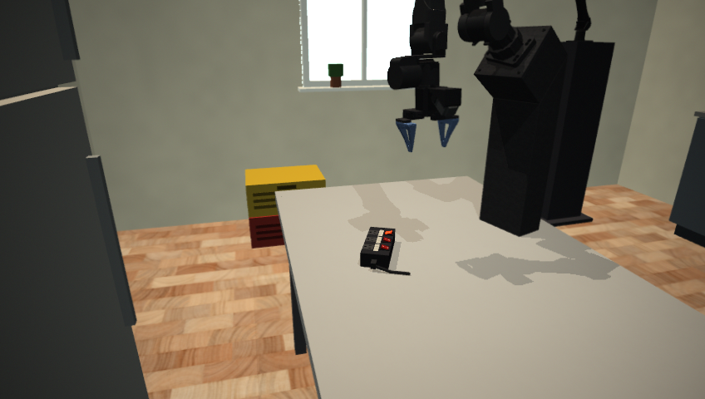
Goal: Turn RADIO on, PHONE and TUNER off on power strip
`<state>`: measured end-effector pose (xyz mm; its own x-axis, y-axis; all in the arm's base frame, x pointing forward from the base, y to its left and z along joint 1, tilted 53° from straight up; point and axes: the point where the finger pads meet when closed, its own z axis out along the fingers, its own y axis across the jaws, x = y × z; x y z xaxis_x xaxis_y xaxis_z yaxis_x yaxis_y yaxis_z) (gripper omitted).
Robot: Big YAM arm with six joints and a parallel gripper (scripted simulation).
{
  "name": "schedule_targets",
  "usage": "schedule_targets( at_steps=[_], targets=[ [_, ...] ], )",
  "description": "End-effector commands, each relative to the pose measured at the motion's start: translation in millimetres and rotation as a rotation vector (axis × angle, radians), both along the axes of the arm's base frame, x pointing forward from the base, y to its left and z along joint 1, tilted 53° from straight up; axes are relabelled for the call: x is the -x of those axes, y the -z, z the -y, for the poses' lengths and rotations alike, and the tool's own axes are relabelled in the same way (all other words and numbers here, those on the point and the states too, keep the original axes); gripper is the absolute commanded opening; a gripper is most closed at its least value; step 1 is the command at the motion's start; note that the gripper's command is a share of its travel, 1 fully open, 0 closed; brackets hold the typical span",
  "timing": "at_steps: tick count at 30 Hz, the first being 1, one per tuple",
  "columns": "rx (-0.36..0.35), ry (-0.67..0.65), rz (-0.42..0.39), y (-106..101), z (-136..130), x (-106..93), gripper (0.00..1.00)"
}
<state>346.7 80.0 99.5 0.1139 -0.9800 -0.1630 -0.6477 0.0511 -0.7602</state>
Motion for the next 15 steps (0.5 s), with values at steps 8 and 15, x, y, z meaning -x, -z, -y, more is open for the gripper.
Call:
schedule_targets(
  at_steps=[8, 15],
  targets=[
    [-0.353, 0.305, 0.056, -5, 6, -75.1, 1.00],
    [-0.577, 0.458, 0.085, 3, 10, -113.9, 1.00]
  ],
)
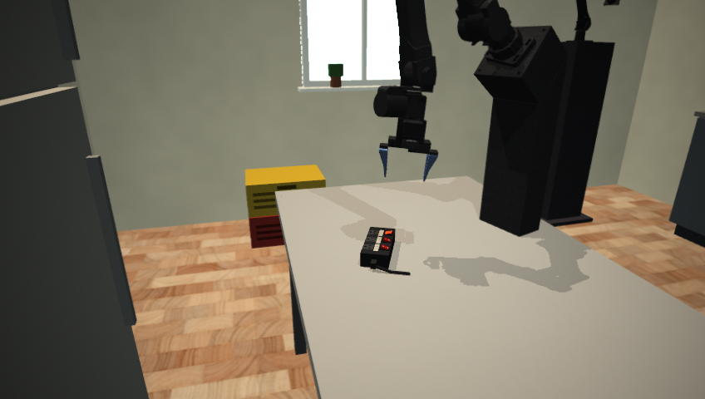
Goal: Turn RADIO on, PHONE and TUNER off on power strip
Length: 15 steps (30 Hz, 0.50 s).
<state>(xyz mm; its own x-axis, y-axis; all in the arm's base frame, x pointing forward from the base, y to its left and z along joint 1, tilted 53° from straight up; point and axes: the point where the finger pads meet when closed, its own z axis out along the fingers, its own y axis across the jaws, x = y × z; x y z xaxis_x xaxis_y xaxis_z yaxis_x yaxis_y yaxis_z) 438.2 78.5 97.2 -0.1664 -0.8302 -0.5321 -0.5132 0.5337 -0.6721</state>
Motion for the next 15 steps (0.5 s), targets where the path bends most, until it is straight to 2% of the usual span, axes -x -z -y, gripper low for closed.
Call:
schedule_targets(
  at_steps=[1, 2, 3, 4, 5, 7, 8, 9, 10, 12, 13, 14, 15],
  targets=[
    [-0.178, 0.137, 0.034, 1, 8, -22.4, 1.00],
    [-0.178, 0.136, 0.034, 1, 8, -22.4, 1.00],
    [-0.259, 0.188, 0.047, 5, 10, -35.2, 1.00],
    [-0.259, 0.187, 0.047, 5, 10, -35.2, 1.00],
    [-0.341, 0.237, 0.061, 10, 12, -47.5, 1.00],
    [-0.342, 0.228, 0.059, 10, 8, -46.9, 1.00],
    [-0.424, 0.283, 0.075, 15, 15, -59.1, 1.00],
    [-0.424, 0.283, 0.075, 15, 15, -59.1, 1.00],
    [-0.507, 0.326, 0.088, 21, 17, -69.7, 1.00],
    [-0.507, 0.326, 0.088, 21, 17, -69.7, 1.00],
    [-0.588, 0.366, 0.102, 27, 20, -79.4, 1.00],
    [-0.588, 0.365, 0.101, 27, 19, -79.3, 1.00],
    [-0.666, 0.402, 0.114, 34, 23, -87.9, 1.00]
  ],
)
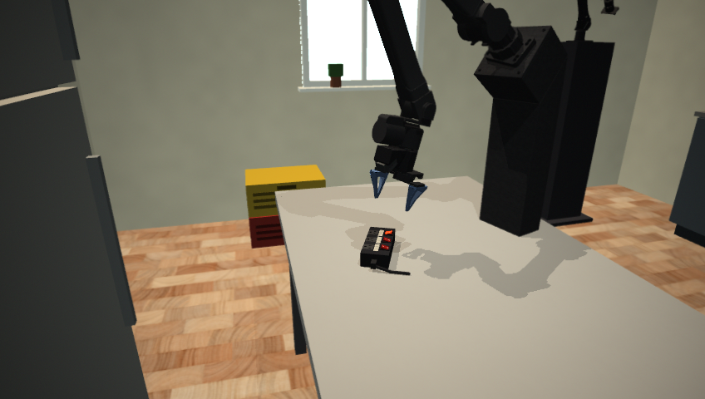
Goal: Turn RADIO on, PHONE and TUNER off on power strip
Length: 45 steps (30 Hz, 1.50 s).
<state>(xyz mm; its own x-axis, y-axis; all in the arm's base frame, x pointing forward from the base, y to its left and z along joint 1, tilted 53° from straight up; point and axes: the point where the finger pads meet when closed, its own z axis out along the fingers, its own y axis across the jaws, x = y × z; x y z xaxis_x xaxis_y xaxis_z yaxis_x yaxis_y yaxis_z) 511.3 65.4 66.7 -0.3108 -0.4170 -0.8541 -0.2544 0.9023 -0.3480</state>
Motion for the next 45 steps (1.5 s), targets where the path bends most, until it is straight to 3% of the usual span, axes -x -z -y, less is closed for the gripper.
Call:
schedule_targets(
  at_steps=[1, 2, 3, 4, 5, 6, 7, 10, 12, 14, 18, 21, 22, 28, 45],
  targets=[
    [-0.186, 0.104, 0.049, 4, 9, -14.7, 1.00],
    [-0.186, 0.095, 0.048, 4, 4, -14.2, 1.00],
    [-0.259, 0.138, 0.064, 10, 12, -22.2, 1.00],
    [-0.259, 0.138, 0.064, 10, 12, -22.2, 1.00],
    [-0.326, 0.168, 0.078, 17, 15, -28.4, 1.00],
    [-0.326, 0.168, 0.078, 17, 15, -28.4, 1.00],
    [-0.388, 0.193, 0.091, 23, 18, -33.6, 1.00],
    [-0.443, 0.214, 0.103, 29, 20, -37.8, 1.00],
    [-0.531, 0.246, 0.122, 38, 24, -43.6, 1.00],
    [-0.531, 0.246, 0.122, 38, 24, -43.6, 1.00],
    [-0.619, 0.276, 0.141, 48, 28, -48.4, 1.00],
    [-0.627, 0.279, 0.140, 50, 28, -47.7, 1.00],
    [-0.633, 0.269, 0.163, 34, 27, -47.3, 1.00],
    [-0.625, 0.277, 0.128, 51, 26, -43.0, 1.00],
    [-0.620, 0.275, 0.130, 50, 26, -43.2, 1.00]
  ],
)
